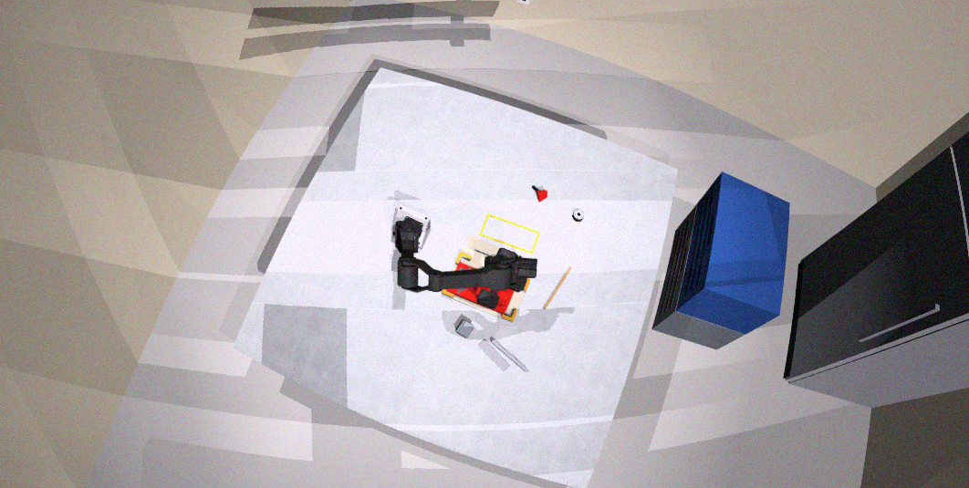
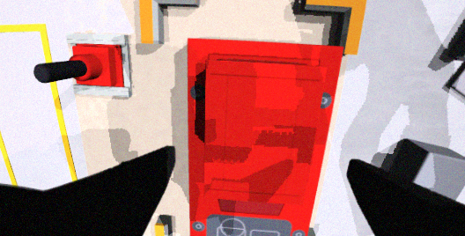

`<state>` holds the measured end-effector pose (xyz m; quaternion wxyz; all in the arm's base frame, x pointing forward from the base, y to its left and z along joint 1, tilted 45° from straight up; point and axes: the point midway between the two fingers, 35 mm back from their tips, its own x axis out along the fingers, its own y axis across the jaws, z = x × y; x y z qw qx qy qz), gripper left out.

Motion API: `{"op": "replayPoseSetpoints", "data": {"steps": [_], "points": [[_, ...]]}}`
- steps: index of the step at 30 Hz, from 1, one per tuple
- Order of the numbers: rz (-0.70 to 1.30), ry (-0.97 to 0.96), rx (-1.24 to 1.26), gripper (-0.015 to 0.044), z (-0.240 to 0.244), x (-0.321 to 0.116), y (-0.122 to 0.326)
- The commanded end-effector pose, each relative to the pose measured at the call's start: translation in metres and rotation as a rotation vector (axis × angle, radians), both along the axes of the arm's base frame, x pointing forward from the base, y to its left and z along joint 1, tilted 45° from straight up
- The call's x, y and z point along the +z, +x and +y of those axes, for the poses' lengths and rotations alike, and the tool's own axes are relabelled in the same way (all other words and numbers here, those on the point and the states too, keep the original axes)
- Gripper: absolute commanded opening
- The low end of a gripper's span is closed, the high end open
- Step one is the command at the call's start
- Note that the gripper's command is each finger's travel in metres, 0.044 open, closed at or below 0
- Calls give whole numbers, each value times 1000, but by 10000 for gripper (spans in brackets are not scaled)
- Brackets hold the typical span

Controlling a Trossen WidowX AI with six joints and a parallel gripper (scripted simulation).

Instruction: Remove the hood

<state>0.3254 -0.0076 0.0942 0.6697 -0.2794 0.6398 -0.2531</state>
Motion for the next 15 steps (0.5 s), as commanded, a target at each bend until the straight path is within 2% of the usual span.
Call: {"op": "replayPoseSetpoints", "data": {"steps": [1, 15], "points": [[0, -3, 4, 440, -2, -2, 0], [0, -4, 4, 440, -9, -9, 1]]}}
